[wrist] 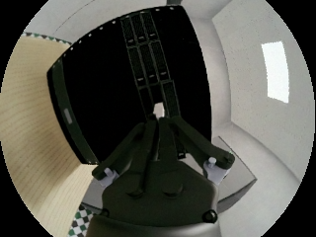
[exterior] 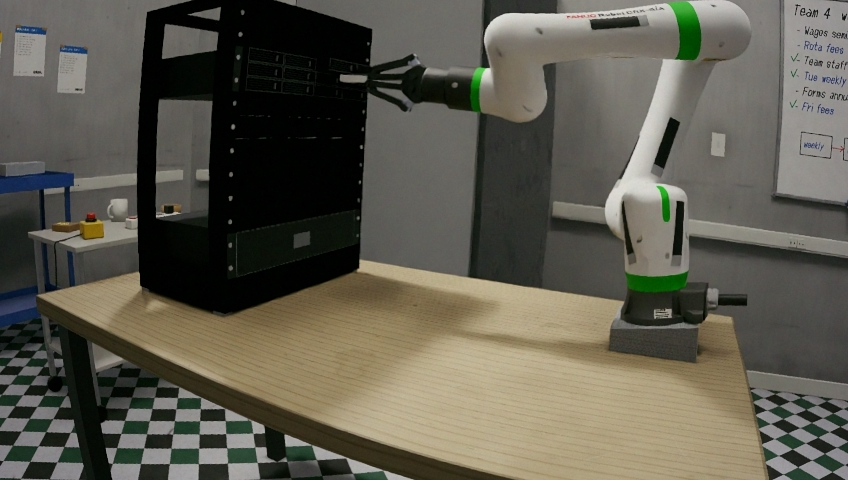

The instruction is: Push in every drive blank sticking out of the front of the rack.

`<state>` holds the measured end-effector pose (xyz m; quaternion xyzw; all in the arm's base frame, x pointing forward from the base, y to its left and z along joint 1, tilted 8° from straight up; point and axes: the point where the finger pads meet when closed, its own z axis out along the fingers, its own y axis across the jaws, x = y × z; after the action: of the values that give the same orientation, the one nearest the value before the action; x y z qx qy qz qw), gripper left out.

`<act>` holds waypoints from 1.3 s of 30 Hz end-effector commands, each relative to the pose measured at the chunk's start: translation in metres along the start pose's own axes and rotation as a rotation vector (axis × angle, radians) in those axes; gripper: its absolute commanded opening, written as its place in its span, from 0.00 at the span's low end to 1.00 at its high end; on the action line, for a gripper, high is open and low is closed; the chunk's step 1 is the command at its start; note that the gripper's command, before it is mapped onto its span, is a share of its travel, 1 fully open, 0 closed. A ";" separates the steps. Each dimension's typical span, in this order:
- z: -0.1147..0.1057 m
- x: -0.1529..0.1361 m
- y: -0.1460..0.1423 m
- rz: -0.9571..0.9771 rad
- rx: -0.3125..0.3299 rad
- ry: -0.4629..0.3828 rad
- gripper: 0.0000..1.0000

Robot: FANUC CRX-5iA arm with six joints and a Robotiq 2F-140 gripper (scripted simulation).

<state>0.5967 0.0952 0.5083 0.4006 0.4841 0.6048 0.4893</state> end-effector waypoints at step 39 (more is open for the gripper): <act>-0.045 0.004 0.005 -0.024 0.067 -0.079 0.10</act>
<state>0.5519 0.0900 0.5023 0.3869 0.4865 0.6184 0.4808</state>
